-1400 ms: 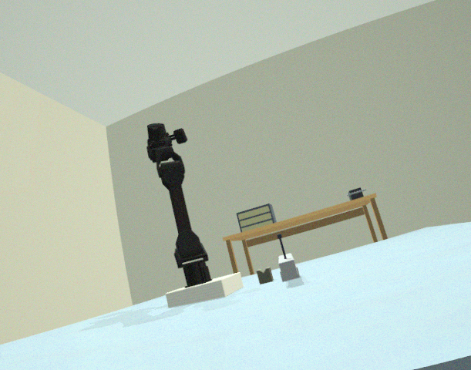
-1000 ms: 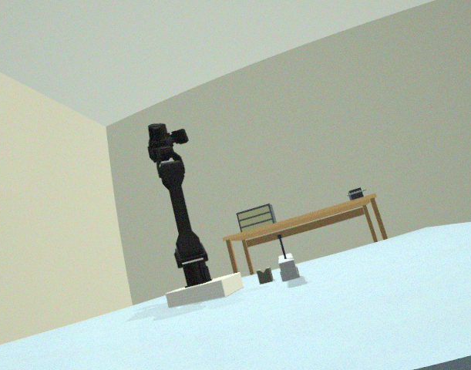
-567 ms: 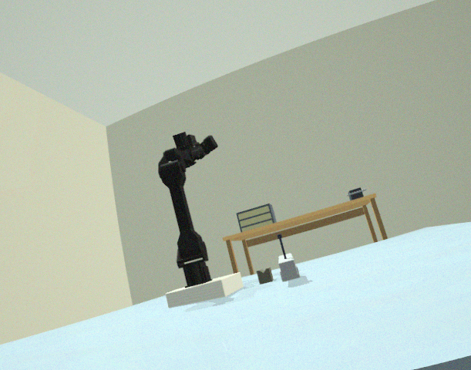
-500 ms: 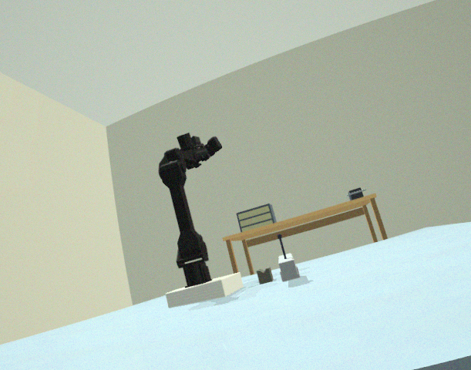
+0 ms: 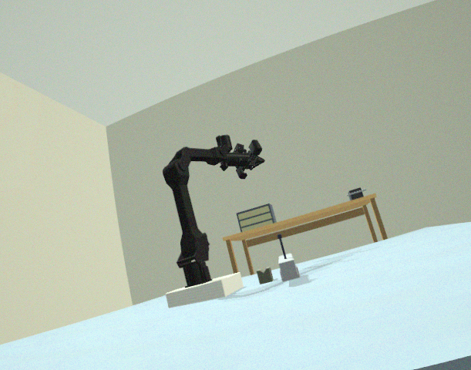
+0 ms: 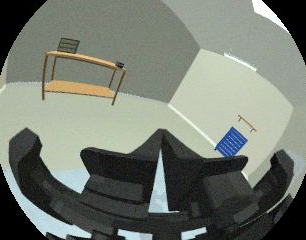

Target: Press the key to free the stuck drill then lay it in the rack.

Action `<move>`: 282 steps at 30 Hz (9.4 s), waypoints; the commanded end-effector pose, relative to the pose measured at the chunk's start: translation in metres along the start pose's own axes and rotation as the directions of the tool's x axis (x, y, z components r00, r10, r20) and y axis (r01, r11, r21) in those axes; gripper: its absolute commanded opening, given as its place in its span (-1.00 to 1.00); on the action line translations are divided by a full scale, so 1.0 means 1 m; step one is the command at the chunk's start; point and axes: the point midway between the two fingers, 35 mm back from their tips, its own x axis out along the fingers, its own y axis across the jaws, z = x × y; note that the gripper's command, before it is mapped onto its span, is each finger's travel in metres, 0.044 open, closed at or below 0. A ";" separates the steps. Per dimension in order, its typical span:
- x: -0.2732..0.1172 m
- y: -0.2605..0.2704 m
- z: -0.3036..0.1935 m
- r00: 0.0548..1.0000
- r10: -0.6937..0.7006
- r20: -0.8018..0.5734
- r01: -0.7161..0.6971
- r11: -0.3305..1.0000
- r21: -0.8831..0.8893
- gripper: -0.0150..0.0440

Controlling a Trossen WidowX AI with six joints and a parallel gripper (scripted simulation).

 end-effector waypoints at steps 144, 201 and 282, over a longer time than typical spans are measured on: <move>-0.294 -0.258 -0.442 0.050 0.329 -0.943 0.627 0.725 0.286 0.22; -0.188 -0.107 -0.491 0.059 0.341 -0.938 -0.778 0.605 0.171 1.00; -0.166 -0.075 -0.499 0.056 0.342 -0.938 -0.780 0.601 0.172 -0.14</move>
